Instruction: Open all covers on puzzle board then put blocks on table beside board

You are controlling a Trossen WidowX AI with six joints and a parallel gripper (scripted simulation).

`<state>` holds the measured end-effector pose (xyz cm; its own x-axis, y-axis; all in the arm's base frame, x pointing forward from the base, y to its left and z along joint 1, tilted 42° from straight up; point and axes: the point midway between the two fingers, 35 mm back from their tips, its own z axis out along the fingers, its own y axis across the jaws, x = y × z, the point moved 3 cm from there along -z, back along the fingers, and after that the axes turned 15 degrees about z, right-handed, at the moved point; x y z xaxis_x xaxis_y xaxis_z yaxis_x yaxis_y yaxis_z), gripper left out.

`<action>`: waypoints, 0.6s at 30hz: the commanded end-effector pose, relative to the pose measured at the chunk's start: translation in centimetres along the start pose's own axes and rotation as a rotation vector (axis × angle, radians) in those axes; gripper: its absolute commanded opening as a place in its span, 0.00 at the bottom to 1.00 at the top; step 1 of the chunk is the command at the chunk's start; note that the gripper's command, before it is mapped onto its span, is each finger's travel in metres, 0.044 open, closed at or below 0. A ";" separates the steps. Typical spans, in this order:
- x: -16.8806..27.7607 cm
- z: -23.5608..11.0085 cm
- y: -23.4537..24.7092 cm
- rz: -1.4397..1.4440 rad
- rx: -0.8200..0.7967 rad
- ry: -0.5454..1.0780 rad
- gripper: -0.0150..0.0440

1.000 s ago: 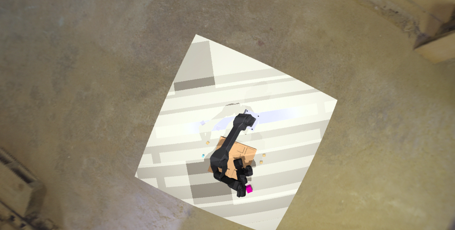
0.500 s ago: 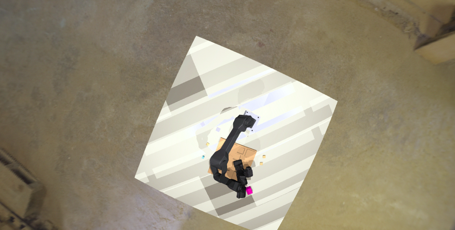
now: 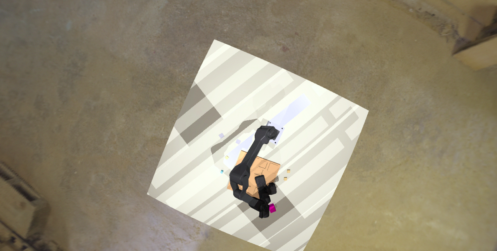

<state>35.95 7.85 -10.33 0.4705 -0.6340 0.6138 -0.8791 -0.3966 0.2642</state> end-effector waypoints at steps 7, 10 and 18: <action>0.0 -1.4 -0.1 0.005 0.003 -0.004 0.39; 0.0 -1.8 -0.1 0.004 0.003 -0.004 0.39; 0.0 -2.9 0.0 0.003 0.003 -0.003 0.39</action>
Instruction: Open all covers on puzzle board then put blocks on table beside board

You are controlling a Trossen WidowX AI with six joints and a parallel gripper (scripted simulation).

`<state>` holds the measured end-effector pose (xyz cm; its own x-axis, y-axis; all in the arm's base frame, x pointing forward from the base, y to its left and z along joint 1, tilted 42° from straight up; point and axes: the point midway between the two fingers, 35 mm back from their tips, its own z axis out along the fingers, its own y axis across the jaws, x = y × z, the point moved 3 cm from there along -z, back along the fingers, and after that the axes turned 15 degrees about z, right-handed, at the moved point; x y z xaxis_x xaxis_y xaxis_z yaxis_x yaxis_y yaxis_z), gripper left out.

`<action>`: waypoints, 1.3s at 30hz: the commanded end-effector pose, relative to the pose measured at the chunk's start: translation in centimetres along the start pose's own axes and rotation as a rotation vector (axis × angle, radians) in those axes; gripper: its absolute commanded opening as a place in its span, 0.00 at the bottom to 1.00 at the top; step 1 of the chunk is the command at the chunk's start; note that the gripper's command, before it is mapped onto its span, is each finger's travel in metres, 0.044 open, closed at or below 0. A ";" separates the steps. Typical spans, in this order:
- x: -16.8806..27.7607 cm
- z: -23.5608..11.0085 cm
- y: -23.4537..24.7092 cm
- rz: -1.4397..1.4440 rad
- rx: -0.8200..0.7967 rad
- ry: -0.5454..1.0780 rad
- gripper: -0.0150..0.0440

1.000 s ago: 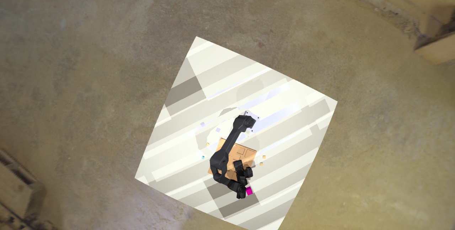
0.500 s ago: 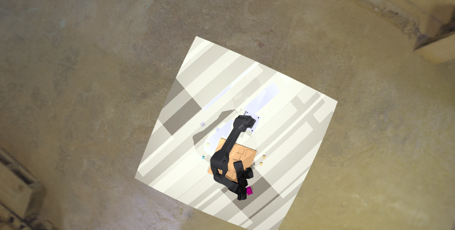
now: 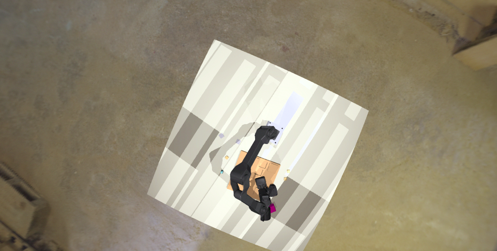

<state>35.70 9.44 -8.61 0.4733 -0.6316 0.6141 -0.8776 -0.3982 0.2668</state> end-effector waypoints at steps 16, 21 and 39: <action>0.0 -3.7 -0.1 0.006 0.004 -0.005 0.39; 0.0 -5.0 -0.1 0.006 0.004 -0.006 0.39; 4.5 -6.5 1.6 0.002 0.010 -0.022 0.39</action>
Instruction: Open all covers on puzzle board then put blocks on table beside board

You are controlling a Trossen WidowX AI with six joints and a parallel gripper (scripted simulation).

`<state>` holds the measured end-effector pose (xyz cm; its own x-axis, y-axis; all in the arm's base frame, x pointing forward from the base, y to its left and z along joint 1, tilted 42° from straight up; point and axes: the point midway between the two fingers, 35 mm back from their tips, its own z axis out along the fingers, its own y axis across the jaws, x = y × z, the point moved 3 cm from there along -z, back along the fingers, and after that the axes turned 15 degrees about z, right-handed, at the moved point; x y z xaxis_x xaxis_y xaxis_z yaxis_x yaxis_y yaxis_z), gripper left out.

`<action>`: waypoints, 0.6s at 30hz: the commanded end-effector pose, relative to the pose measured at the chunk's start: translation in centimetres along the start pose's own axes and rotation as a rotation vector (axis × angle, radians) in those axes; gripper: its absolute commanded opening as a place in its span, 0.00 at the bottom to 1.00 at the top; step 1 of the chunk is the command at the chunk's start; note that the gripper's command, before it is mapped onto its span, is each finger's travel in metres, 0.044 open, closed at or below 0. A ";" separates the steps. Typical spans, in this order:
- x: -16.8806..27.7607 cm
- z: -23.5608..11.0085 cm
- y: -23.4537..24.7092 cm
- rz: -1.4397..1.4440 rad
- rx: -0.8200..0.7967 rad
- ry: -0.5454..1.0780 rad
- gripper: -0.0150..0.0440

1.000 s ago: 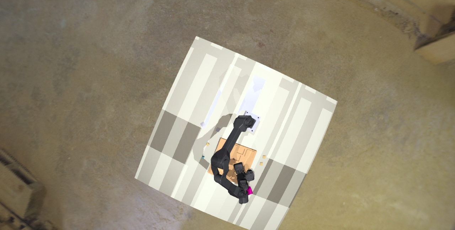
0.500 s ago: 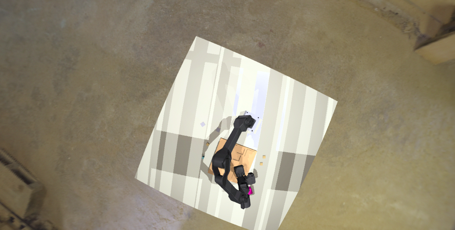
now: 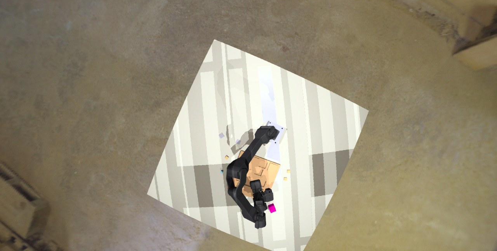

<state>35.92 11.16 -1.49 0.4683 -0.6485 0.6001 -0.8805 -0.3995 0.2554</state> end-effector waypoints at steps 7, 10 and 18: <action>3.6 -0.3 1.7 -0.007 0.004 -0.008 0.39; 4.7 -0.4 2.3 -0.007 0.005 -0.011 0.39; 7.4 -0.5 4.1 -0.008 0.008 -0.015 0.39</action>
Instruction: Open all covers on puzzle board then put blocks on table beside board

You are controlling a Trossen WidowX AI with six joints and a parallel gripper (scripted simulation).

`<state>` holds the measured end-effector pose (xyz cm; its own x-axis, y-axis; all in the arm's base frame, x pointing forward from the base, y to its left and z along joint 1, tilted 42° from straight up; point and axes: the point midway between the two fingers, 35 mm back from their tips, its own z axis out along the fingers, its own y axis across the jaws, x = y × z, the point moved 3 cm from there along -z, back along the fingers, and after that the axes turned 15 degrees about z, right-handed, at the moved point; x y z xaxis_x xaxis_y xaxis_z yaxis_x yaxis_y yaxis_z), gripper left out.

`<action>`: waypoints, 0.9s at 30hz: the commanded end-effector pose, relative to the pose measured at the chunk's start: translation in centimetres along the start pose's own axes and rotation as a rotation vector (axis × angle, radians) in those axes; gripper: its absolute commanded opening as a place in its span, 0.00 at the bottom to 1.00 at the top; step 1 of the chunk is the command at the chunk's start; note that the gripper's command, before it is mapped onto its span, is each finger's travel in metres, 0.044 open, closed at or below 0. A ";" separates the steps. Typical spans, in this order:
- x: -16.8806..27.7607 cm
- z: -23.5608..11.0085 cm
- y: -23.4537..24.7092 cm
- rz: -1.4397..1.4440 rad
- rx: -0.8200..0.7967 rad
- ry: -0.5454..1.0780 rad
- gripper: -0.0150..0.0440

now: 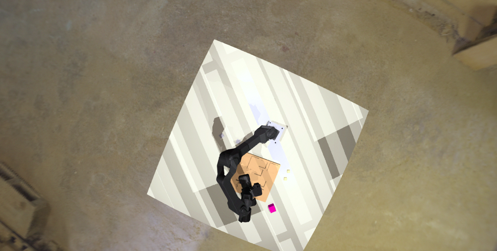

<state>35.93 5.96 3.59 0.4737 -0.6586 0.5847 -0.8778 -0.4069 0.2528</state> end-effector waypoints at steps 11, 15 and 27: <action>4.4 -0.2 3.6 -0.003 0.004 0.001 0.39; 5.5 -0.2 4.7 -0.003 0.005 0.002 0.39; 8.5 -0.3 8.4 -0.003 0.004 0.007 0.39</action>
<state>33.11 -2.01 10.24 0.4739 -0.6577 0.5855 -0.8772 -0.4105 0.2489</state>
